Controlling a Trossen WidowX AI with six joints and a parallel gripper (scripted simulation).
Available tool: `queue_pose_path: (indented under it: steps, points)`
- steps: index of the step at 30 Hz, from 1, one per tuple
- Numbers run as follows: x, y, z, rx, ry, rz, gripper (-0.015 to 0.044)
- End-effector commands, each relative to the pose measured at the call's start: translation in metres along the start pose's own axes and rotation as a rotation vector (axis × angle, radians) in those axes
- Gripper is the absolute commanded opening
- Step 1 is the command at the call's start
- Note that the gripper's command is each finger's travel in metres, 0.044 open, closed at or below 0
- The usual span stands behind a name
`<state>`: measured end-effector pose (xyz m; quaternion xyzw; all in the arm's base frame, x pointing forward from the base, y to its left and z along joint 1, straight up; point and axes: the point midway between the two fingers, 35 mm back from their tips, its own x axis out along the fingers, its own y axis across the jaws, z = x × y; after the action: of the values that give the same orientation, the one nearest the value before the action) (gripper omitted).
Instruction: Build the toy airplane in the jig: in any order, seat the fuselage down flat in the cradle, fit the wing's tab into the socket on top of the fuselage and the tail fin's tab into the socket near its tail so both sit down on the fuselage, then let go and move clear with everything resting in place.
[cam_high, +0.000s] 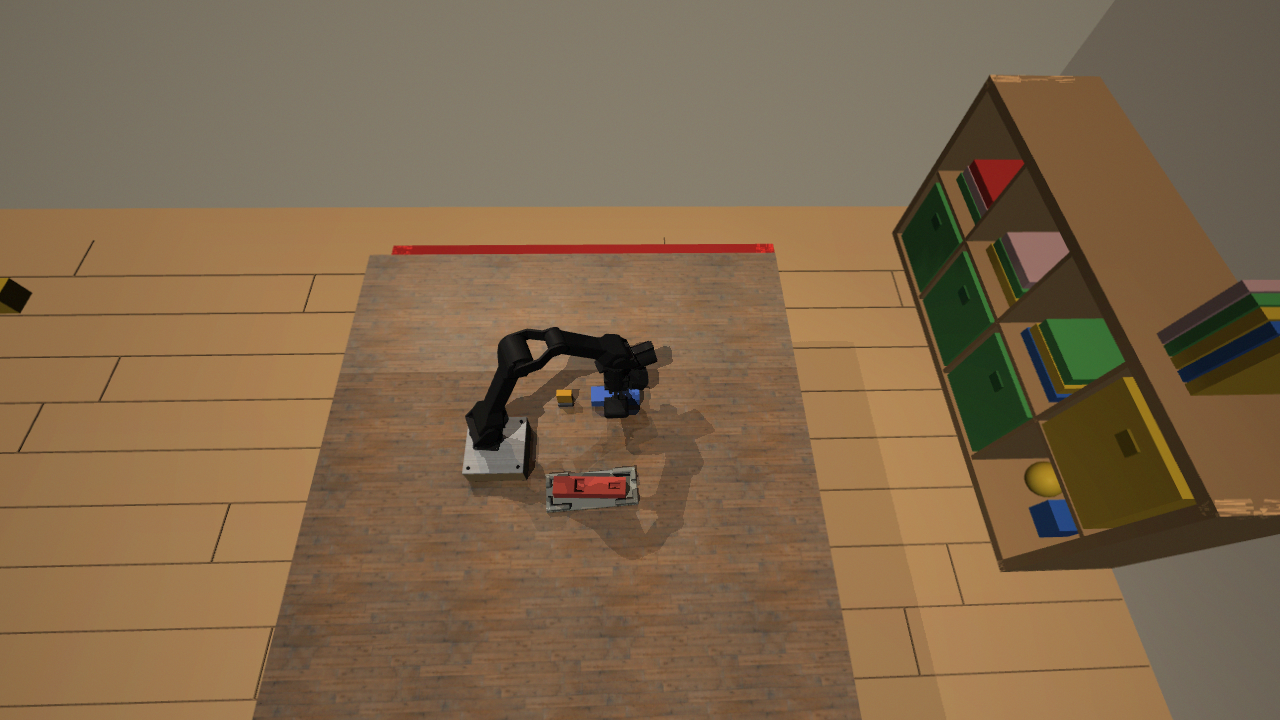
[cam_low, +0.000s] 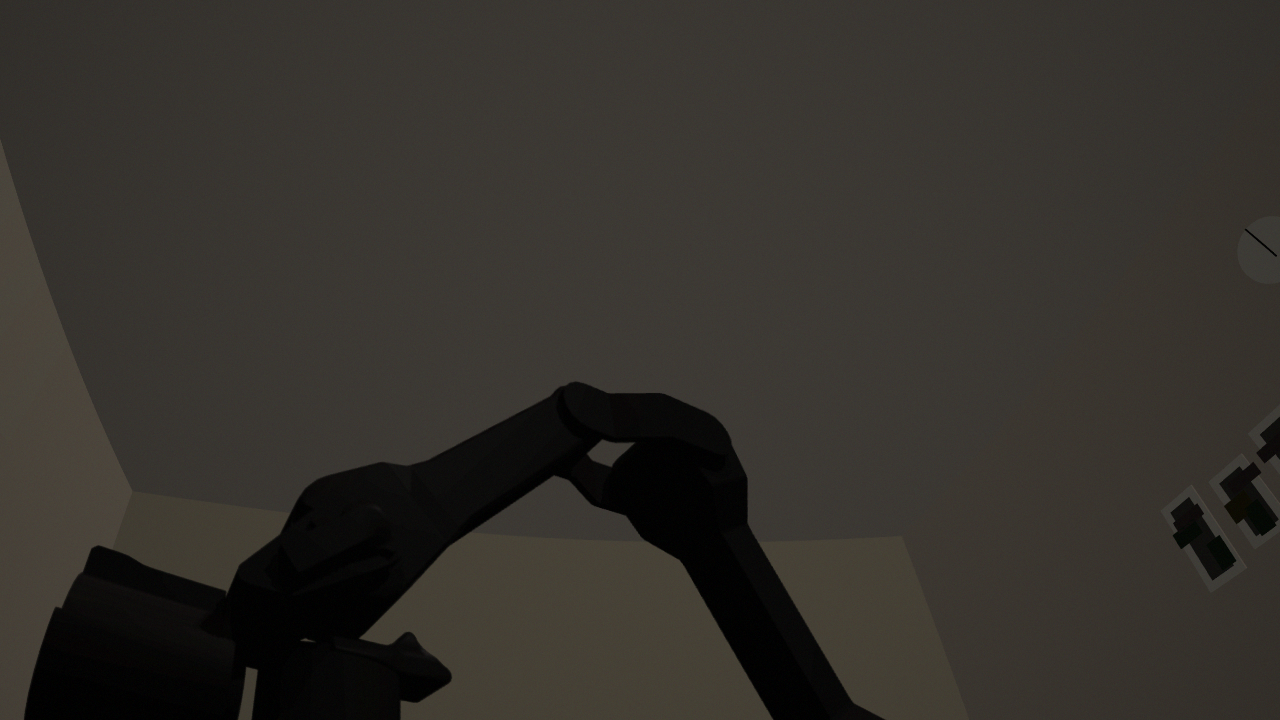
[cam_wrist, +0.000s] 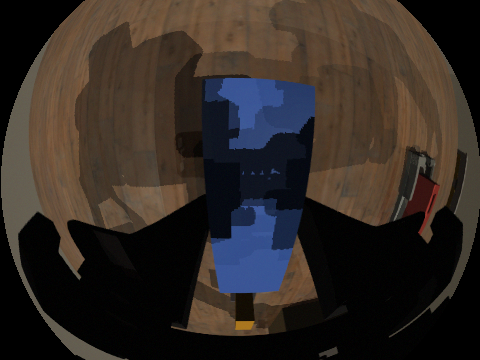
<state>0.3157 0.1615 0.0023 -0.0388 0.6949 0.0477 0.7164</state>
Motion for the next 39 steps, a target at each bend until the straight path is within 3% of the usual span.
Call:
queue_pose_path:
  steps: [1,6,12,39]
  points:
    - [0.001,0.0,-0.001,0.006,0.003,0.001,0.019]
    - [0.001,0.0,-0.001,0.006,0.003,0.001,0.0157]
    - [-0.005,0.001,0.0,0.01,0.004,0.003,0.0]
    - [-0.085,0.002,0.006,0.001,-0.001,0.001,0.0]
